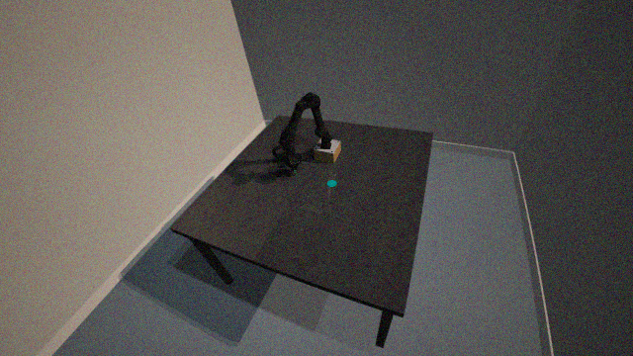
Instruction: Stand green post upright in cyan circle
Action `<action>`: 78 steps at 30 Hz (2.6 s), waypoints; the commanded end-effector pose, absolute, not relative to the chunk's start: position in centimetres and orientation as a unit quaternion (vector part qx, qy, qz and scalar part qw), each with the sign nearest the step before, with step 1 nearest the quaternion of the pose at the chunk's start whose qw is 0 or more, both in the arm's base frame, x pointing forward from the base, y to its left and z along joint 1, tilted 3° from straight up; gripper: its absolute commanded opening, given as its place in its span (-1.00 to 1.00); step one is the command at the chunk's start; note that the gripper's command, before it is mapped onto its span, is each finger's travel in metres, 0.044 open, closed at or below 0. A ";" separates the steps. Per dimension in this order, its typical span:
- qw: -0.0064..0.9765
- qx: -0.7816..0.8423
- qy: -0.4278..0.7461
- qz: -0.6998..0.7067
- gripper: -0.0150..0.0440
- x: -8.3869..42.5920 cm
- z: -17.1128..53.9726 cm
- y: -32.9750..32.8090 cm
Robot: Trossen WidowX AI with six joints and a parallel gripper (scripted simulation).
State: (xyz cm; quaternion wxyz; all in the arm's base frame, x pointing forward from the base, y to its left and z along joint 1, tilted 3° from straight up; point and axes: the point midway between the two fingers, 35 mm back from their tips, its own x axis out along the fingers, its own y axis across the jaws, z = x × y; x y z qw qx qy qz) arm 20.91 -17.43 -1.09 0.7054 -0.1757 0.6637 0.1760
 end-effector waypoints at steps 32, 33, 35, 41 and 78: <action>0.700 -0.180 0.666 0.188 -0.42 20.4 5.7 -17.2; 0.699 -0.180 0.666 0.188 -0.42 20.4 5.9 -17.2; 0.699 -0.180 0.666 0.189 -0.42 20.3 6.3 -17.1; 0.697 -0.180 0.667 0.191 -0.42 20.0 7.5 -16.9; 0.684 -0.245 0.643 0.243 -0.42 25.2 9.4 -8.3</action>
